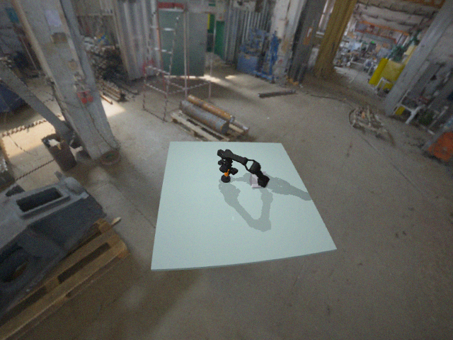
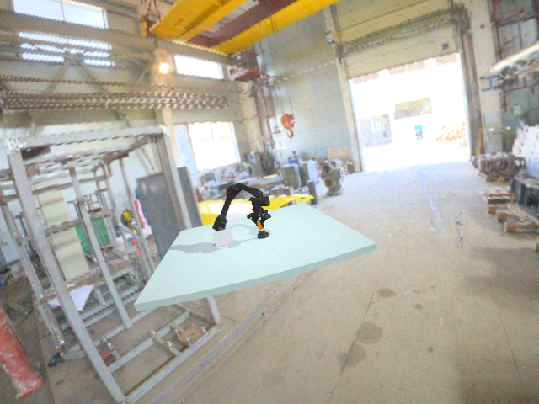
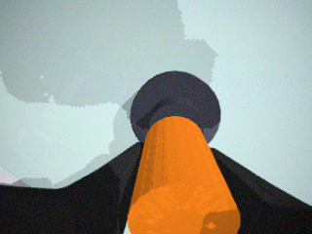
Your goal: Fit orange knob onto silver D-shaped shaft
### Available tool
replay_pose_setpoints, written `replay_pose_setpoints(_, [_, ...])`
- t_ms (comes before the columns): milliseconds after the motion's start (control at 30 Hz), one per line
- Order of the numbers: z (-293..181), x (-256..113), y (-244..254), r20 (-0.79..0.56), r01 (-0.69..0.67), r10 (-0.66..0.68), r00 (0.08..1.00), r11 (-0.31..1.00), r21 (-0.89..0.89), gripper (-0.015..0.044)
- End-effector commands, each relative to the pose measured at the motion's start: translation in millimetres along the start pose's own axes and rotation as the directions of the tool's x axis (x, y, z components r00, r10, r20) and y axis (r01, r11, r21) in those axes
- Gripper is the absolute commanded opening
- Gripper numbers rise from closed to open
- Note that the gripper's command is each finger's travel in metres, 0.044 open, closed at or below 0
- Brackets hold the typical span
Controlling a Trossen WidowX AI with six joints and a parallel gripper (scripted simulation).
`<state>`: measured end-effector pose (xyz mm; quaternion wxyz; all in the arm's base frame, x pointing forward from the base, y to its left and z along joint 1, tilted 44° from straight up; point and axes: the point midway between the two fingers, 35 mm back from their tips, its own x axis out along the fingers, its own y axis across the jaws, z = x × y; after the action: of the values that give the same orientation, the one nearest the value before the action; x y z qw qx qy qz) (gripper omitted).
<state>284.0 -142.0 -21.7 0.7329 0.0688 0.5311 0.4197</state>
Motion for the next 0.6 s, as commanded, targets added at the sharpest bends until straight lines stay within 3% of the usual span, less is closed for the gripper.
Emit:
replay_pose_setpoints(0, [1.0, -3.9, -4.7, 0.001, 0.011, -0.011, 1.000, 1.000, -0.015, 0.0000])
replay_pose_setpoints(567, [3.5, -0.4, -4.9, 0.001, 0.011, -0.011, 1.000, 1.000, -0.015, 0.0000])
